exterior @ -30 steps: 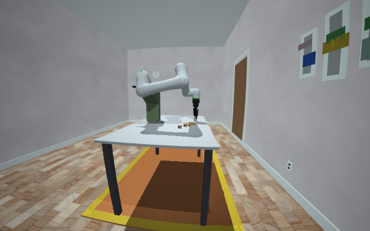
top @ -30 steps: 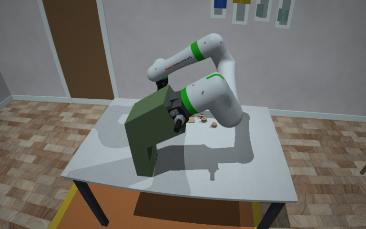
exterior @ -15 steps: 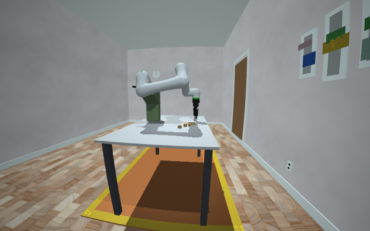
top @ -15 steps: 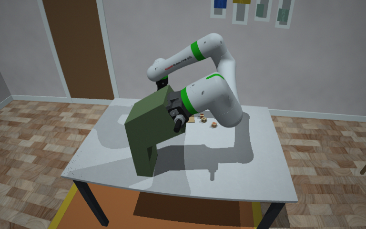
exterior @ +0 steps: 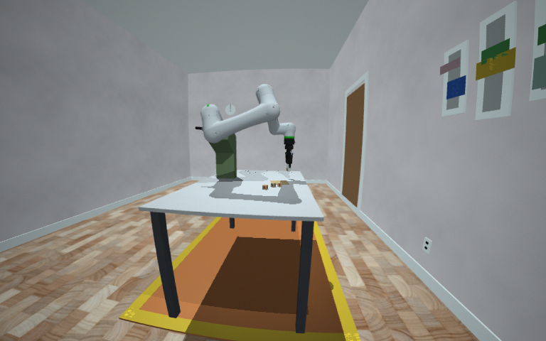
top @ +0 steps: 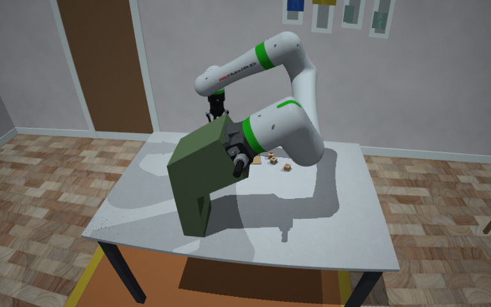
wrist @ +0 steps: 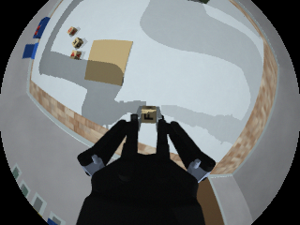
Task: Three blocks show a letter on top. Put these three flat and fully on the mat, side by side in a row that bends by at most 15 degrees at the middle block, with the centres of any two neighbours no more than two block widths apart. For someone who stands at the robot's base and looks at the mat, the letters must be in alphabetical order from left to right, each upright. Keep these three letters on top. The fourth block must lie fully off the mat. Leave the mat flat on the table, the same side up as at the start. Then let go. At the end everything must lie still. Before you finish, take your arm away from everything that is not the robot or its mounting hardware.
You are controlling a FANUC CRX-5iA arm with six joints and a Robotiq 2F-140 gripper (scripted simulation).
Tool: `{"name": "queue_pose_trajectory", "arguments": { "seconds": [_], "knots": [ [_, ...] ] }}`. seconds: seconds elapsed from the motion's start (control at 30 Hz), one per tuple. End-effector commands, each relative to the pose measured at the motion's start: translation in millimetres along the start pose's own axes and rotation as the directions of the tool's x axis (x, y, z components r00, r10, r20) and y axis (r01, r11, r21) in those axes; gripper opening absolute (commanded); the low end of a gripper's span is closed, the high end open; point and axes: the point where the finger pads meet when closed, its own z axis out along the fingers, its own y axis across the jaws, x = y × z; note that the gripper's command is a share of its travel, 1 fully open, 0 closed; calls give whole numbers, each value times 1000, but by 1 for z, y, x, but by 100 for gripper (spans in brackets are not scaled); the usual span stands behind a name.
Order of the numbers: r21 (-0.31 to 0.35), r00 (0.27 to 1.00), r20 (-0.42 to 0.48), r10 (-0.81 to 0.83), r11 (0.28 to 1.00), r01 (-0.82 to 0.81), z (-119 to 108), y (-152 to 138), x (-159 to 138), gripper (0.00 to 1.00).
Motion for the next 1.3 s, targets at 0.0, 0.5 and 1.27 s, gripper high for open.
{"name": "queue_pose_trajectory", "arguments": {
  "seconds": [0.0,0.5,1.27],
  "knots": [
    [0,1000,-2,0,1000,0,-23,0,0,16],
    [0,1000,-2,-11,1000,11,-30,-1,1,16],
    [1,804,-4,-594,804,594,-32,-53,57,16]
  ]
}}
